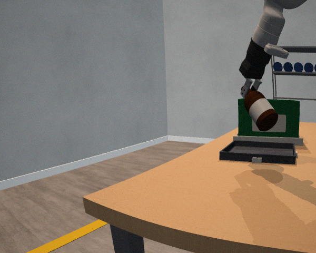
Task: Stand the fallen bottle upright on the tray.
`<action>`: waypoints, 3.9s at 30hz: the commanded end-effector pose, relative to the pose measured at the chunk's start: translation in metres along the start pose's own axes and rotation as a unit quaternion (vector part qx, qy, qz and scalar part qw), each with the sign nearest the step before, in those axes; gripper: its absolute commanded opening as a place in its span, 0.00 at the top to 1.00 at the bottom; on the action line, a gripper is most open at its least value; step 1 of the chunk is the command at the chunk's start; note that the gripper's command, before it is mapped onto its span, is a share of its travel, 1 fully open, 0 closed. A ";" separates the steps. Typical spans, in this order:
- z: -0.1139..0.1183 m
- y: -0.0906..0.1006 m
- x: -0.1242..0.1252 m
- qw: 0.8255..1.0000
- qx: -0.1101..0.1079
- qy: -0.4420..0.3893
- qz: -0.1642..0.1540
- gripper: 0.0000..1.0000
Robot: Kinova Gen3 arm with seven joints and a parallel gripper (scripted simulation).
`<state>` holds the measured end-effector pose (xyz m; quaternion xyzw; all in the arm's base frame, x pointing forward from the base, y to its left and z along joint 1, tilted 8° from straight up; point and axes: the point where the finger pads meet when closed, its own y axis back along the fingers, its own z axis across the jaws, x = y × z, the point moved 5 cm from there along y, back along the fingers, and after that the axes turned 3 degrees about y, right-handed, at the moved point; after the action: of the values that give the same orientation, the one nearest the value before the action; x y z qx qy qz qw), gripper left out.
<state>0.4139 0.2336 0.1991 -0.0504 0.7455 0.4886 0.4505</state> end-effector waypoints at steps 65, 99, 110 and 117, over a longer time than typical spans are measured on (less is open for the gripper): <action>0.001 0.000 0.010 0.996 0.003 -0.006 -0.088 1.00; 0.001 -0.001 0.010 0.996 0.003 -0.006 -0.090 1.00; 0.000 -0.002 0.013 0.994 0.005 -0.006 -0.108 1.00; 0.000 -0.003 0.016 0.991 0.007 -0.006 -0.132 1.00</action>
<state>0.4069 0.2368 0.1874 -0.1341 0.7373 0.4250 0.5077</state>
